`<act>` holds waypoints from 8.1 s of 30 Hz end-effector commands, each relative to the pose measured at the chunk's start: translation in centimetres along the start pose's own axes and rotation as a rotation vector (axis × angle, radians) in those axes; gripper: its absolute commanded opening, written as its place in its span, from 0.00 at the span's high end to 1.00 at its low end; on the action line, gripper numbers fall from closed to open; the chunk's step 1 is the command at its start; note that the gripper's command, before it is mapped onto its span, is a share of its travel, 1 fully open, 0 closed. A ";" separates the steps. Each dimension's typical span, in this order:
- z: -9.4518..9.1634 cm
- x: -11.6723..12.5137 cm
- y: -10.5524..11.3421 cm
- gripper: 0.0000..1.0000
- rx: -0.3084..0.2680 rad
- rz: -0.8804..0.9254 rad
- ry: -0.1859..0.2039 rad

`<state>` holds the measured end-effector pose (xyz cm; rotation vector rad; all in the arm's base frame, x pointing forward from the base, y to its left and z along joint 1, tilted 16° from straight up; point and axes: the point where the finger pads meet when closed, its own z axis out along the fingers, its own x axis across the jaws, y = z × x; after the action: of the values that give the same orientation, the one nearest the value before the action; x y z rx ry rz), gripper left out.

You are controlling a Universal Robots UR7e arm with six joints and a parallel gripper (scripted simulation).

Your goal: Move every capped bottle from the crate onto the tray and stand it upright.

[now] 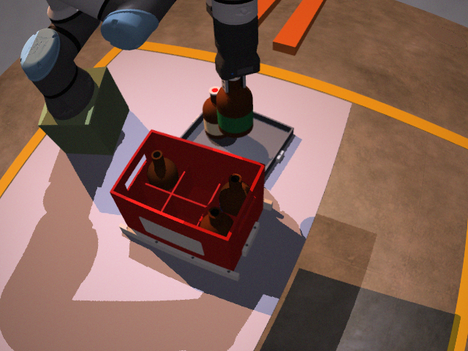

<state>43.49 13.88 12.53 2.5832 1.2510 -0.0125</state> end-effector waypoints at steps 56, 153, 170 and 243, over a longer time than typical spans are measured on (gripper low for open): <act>-0.1 6.2 -5.9 1.00 -0.001 0.000 0.001; 13.0 7.7 -7.3 1.00 -0.001 0.000 0.001; 15.5 7.7 -7.3 1.00 -0.001 0.000 0.001; 17.4 7.7 -7.3 1.00 -0.001 0.000 0.001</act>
<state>44.48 19.82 -7.01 2.5833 1.2506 -0.0129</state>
